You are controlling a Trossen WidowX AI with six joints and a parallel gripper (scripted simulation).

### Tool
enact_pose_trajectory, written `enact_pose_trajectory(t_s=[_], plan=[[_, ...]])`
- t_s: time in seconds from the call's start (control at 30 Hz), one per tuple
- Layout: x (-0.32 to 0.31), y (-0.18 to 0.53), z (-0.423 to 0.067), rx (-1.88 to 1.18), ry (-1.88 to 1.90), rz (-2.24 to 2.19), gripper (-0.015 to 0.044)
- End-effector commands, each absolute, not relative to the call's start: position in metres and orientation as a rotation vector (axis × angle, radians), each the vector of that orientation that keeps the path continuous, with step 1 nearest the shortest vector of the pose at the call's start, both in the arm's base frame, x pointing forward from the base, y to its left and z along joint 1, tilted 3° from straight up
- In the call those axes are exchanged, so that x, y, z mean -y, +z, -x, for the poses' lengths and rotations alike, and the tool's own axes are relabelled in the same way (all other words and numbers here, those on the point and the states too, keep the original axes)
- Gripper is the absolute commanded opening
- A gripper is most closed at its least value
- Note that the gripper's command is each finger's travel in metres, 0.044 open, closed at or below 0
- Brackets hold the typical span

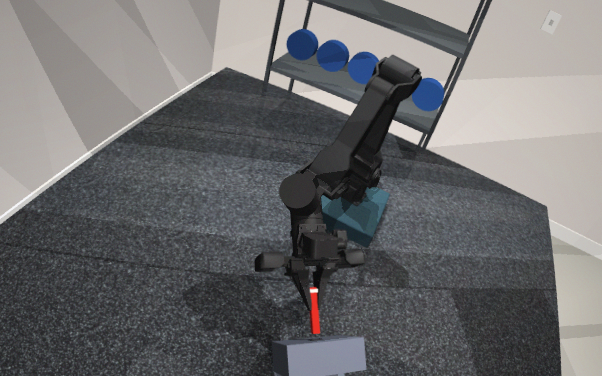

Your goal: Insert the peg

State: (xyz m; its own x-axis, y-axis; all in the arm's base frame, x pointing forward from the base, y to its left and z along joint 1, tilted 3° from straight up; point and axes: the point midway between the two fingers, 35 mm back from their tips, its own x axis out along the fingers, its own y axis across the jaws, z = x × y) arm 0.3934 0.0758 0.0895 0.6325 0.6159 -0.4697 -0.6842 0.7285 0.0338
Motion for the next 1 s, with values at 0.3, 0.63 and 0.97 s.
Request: enact_pose_trajectory(t_s=[0.3,0.63,0.97], plan=[[-0.0779,0.0862,-0.3956,-0.482,0.749,0.152,0.0000],[-0.0791,0.0851,-0.3987,-0.481,0.749,0.152,0.0000],[-0.0820,0.0826,-0.4018,-0.481,0.749,0.152,0.0000]])
